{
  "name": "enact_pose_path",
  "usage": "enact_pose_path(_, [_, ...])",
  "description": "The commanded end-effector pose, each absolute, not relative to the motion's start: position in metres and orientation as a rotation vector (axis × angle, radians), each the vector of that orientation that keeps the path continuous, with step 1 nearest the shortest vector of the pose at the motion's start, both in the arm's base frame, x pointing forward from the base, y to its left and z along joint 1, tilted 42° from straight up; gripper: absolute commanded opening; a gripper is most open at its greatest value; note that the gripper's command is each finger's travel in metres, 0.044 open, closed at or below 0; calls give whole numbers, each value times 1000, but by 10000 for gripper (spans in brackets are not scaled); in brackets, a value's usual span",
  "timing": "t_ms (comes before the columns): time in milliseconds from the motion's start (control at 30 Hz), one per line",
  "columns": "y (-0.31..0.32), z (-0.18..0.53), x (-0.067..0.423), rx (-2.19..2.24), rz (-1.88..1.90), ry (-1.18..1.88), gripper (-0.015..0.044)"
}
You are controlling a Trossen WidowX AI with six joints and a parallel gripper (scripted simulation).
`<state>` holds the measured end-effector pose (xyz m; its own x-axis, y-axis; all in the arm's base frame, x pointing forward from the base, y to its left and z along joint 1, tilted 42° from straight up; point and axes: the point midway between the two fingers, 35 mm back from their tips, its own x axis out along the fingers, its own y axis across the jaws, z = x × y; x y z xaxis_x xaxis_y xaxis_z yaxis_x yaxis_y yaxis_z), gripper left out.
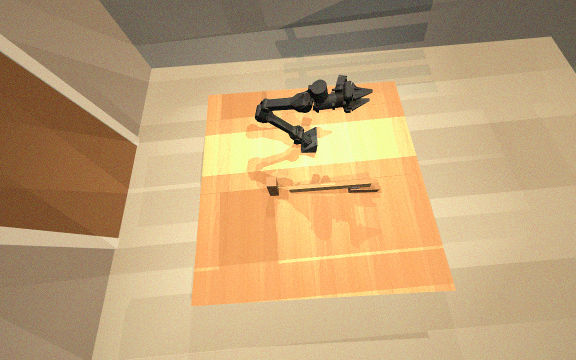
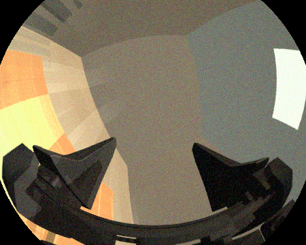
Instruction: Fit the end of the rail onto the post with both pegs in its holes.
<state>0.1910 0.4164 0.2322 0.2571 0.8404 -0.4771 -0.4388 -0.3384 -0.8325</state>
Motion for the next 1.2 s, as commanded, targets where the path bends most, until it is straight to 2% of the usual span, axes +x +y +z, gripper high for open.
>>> enact_pose_path(0, [382, 198, 240, -1413, 1306, -139, 440])
enact_pose_path(233, [296, 140, 304, -1495, 1149, 355, 440])
enact_pose_path(467, [191, 96, 335, -1535, 975, 845, 440])
enact_pose_path(700, [80, 73, 332, -1530, 806, 1332, 440])
enact_pose_path(933, [-30, 75, 301, -1487, 668, 1828, 440])
enact_pose_path(1167, [-42, 79, 298, -1481, 659, 1875, 440])
